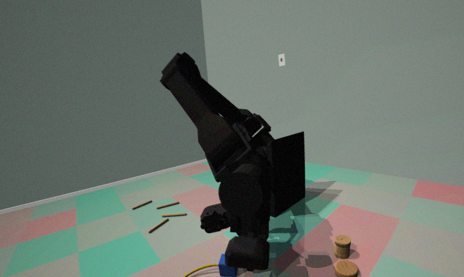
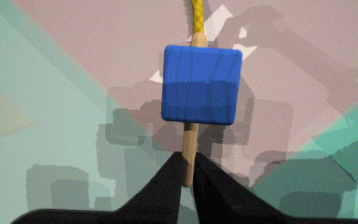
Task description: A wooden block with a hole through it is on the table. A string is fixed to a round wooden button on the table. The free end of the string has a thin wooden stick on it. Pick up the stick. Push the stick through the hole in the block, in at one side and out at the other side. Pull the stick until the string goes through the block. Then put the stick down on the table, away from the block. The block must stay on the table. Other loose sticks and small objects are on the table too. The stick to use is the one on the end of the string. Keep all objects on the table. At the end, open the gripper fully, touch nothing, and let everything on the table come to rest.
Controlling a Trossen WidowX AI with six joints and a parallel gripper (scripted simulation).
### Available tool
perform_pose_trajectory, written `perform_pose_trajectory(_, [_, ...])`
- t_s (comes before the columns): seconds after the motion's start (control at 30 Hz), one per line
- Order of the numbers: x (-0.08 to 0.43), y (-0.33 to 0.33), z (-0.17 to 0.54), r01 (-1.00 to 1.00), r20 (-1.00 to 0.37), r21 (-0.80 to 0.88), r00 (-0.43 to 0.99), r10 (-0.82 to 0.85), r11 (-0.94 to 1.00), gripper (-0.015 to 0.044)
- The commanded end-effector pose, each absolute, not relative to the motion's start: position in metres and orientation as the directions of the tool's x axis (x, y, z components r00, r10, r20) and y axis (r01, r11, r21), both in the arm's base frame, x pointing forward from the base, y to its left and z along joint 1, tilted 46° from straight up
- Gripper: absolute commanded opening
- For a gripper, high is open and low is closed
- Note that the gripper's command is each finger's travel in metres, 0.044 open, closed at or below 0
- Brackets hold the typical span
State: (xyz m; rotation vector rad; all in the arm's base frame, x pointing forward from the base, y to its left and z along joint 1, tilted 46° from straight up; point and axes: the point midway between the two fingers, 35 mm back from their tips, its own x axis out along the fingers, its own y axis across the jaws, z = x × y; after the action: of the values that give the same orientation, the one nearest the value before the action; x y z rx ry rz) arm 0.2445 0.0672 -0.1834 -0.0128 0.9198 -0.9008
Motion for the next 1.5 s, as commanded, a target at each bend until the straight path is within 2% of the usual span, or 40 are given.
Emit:
perform_pose_trajectory(0.0, [0.237, 0.066, -0.187, 0.663, -0.685, -0.375, 0.273, -0.676, 0.648, 0.0])
perform_pose_trajectory(1.47, [0.203, 0.082, -0.212, 0.594, -0.724, -0.347, 0.322, -0.61, 0.726, 0.0])
